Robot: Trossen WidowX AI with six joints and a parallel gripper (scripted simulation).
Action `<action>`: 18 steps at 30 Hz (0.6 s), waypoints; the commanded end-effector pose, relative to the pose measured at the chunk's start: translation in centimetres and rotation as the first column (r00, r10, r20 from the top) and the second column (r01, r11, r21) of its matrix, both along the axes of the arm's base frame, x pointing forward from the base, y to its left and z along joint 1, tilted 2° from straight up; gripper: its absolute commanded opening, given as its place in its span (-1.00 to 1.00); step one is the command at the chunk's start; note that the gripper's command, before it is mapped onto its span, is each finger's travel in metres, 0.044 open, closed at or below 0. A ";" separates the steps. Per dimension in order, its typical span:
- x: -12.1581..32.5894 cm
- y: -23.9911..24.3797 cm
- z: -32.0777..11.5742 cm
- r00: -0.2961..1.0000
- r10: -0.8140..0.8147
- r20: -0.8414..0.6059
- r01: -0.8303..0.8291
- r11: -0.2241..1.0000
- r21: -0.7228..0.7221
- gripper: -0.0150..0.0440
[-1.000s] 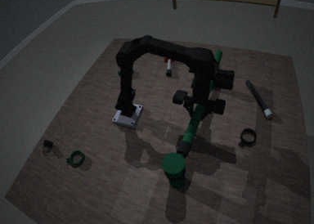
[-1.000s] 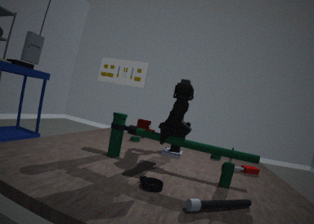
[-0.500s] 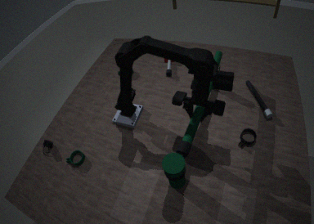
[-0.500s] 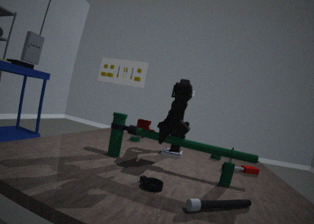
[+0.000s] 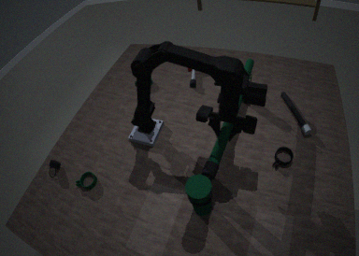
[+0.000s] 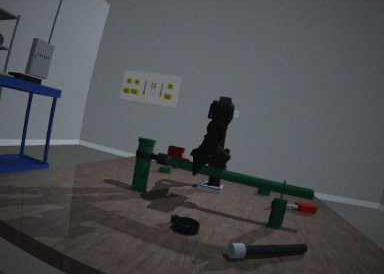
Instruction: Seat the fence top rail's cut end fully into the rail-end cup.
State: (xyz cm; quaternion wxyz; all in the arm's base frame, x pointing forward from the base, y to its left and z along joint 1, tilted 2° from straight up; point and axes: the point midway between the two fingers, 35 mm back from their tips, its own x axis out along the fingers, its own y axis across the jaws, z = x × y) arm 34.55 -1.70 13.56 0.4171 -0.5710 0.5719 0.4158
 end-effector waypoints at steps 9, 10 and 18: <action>0.0 -1.0 0.3 1.000 0.000 0.004 0.000 1.000 -0.014 -0.49; 0.0 -1.0 0.3 1.000 0.000 0.004 0.000 1.000 -0.014 -0.49; 0.0 -1.4 0.3 1.000 0.000 0.004 0.000 1.000 -0.014 -0.49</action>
